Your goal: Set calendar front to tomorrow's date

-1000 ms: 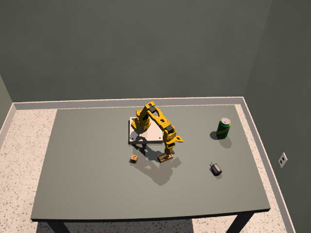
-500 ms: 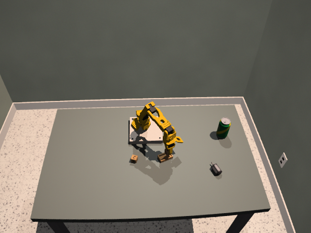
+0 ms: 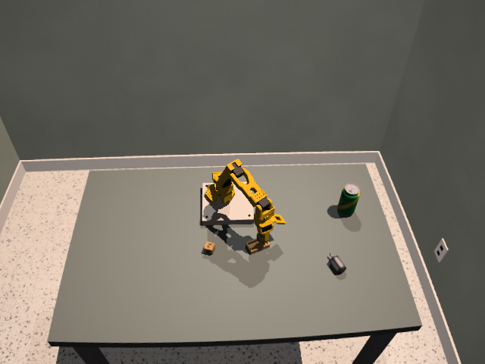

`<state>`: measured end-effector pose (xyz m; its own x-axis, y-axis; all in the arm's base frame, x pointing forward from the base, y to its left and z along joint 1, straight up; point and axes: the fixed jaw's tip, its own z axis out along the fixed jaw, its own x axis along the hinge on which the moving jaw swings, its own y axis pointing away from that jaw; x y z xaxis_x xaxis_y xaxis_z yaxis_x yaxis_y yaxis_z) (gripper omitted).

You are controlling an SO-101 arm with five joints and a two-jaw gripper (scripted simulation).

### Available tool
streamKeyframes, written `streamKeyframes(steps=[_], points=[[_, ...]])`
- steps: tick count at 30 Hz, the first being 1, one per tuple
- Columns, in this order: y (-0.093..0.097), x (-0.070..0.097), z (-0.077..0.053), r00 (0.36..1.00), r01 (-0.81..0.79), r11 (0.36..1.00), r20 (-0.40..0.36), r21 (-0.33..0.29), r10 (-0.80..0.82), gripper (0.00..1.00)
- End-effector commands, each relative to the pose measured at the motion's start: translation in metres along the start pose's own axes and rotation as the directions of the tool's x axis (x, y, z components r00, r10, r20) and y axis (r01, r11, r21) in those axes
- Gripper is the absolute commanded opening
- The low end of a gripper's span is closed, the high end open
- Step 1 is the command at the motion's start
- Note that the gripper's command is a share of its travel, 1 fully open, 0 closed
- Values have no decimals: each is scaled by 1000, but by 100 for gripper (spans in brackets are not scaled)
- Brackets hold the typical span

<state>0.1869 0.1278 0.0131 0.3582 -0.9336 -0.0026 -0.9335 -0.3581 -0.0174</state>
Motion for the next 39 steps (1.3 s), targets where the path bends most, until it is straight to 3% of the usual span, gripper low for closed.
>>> streamKeyframes(steps=[1, 39], points=[[4, -1, 6, 1000, 3, 1000, -3, -20, -3, 0], [4, -1, 18, 1000, 3, 1000, -3, -20, -3, 0]])
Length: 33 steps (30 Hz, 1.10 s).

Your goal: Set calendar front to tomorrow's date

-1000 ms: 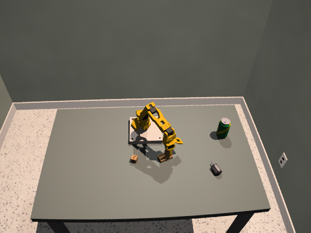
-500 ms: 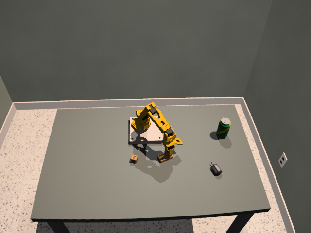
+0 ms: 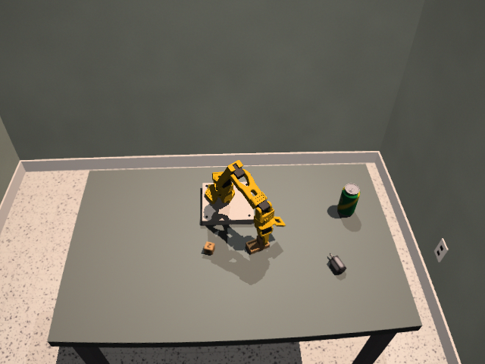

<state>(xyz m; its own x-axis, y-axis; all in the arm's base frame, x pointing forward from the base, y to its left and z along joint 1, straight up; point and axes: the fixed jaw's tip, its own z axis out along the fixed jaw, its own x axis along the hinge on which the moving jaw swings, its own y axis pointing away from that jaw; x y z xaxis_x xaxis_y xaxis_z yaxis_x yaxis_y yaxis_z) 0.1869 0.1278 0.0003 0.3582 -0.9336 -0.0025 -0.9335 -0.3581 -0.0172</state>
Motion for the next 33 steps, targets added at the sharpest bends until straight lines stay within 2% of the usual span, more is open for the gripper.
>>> streamKeyframes(steps=[1, 10, 20, 33], points=[[4, -1, 6, 1000, 3, 1000, -3, -19, -3, 0], [4, -1, 6, 1000, 3, 1000, -3, -19, -3, 1], [4, -1, 6, 1000, 3, 1000, -3, -19, -3, 17], [4, -1, 6, 1000, 3, 1000, -3, -19, -3, 20]])
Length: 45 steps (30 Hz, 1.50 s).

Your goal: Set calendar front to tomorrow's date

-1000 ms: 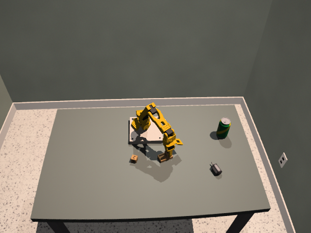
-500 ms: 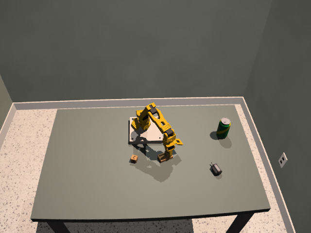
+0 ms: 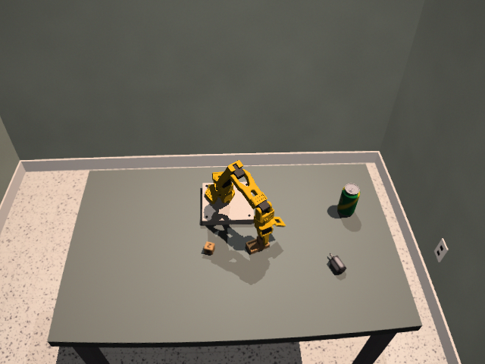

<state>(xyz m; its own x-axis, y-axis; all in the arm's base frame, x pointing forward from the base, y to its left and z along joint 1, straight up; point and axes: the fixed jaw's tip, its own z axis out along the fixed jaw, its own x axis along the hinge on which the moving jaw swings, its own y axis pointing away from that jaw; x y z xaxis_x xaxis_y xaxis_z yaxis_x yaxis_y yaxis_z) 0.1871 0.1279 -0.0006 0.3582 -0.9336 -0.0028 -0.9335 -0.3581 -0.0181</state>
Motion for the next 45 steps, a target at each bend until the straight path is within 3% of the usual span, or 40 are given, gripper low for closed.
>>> streamKeyframes(steps=[1, 17, 29, 34, 45], points=[[4, -1, 5, 1000, 3, 1000, -3, -20, -3, 21], [4, -1, 5, 1000, 3, 1000, -3, -20, -3, 35], [4, -1, 4, 1000, 3, 1000, -3, -20, -3, 36], [2, -2, -5, 1000, 3, 1000, -3, -20, -3, 36], [1, -2, -36, 1000, 3, 1000, -3, -20, -3, 36]])
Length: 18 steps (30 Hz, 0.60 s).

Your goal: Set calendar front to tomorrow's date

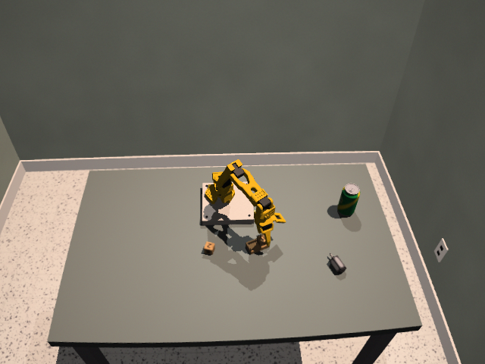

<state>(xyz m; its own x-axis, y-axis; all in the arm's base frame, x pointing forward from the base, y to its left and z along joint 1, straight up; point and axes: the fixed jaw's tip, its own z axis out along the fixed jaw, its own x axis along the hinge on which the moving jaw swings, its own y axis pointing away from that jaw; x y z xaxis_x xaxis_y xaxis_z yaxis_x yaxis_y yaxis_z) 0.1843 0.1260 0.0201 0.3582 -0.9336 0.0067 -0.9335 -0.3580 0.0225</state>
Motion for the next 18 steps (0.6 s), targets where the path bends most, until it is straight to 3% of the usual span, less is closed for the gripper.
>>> streamKeyframes(steps=[1, 8, 18], points=[[-1, -2, -18, 1000, 3, 1000, 6, 20, -3, 36], [1, -2, -33, 1000, 3, 1000, 6, 20, -3, 36], [1, -2, -34, 1000, 3, 1000, 6, 20, -3, 36]])
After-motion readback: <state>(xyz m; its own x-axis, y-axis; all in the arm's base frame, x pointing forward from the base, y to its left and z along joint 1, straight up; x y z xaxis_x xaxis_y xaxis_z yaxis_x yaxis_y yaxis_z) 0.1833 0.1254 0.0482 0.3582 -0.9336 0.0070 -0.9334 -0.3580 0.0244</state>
